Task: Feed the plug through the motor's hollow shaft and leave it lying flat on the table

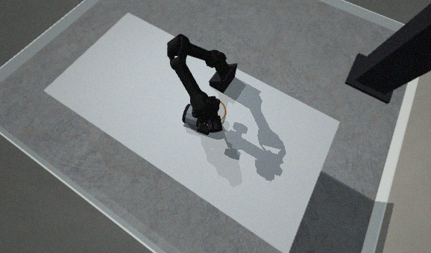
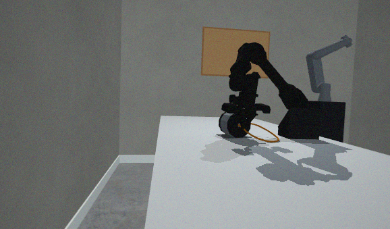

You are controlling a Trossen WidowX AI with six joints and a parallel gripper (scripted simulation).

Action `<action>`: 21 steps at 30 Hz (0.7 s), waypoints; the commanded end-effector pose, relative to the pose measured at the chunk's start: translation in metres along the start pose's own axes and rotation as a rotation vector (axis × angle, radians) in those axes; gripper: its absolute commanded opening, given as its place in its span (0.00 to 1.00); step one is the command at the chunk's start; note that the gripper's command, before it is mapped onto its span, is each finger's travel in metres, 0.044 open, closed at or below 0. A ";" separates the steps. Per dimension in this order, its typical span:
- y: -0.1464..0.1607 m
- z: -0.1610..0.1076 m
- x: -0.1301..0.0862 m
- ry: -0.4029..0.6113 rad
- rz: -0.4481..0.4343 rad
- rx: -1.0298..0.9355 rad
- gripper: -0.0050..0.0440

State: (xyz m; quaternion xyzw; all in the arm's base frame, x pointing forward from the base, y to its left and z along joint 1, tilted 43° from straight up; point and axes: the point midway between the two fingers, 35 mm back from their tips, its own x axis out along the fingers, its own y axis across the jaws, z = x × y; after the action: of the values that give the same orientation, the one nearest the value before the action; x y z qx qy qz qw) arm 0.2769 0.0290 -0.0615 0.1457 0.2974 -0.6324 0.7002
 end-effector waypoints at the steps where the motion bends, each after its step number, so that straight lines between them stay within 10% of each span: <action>1: 0.000 0.006 0.001 -0.003 0.004 0.002 0.10; 21: 0.002 -0.014 -0.024 -0.003 0.005 0.002 0.31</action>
State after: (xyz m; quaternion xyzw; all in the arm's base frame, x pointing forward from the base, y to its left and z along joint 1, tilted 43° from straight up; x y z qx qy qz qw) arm 0.2761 0.0384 -0.0571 0.1460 0.2947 -0.6357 0.6983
